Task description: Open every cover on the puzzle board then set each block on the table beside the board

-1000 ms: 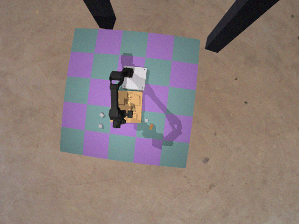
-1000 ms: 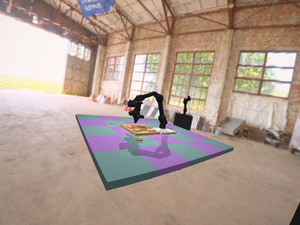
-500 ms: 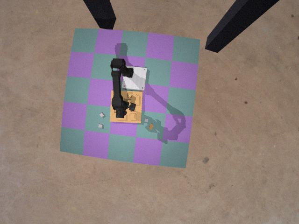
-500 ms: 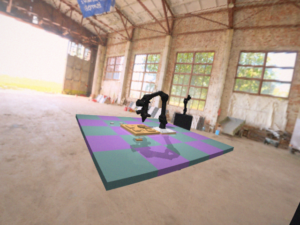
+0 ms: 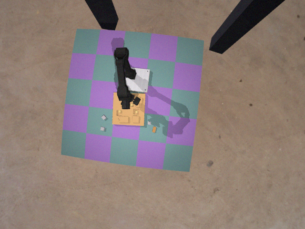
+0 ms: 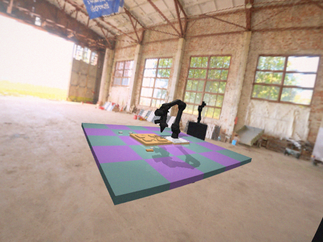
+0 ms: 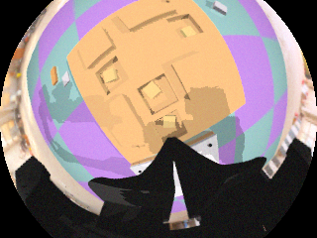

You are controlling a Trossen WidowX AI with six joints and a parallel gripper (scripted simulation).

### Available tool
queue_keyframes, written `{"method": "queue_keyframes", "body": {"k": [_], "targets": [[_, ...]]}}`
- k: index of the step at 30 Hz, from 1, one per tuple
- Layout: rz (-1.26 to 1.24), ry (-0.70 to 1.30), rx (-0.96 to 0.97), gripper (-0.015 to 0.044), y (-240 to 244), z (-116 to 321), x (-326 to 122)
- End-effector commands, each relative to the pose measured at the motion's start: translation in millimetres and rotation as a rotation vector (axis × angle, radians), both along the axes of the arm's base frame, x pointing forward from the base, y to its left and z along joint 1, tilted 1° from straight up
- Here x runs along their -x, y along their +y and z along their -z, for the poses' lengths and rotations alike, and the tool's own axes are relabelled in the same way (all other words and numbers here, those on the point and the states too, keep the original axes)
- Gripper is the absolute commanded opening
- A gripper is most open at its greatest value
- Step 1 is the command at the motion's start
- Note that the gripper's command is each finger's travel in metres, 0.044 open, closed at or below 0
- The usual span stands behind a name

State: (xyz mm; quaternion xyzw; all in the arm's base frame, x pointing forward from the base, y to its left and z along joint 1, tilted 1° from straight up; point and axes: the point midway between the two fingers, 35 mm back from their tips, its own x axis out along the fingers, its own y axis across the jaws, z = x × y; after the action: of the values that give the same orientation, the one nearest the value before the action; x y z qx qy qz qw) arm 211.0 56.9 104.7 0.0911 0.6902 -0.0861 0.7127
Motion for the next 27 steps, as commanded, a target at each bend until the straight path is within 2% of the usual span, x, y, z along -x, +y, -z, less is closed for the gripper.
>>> {"method": "queue_keyframes", "body": {"k": [1,14,27], "targets": [[0.024,-0.004,0.000,0.0000,-1,3,7],[0.024,-0.004,0.001,0.0000,-3,51,4],[0.024,-0.004,0.001,0.0000,-3,60,4]]}}
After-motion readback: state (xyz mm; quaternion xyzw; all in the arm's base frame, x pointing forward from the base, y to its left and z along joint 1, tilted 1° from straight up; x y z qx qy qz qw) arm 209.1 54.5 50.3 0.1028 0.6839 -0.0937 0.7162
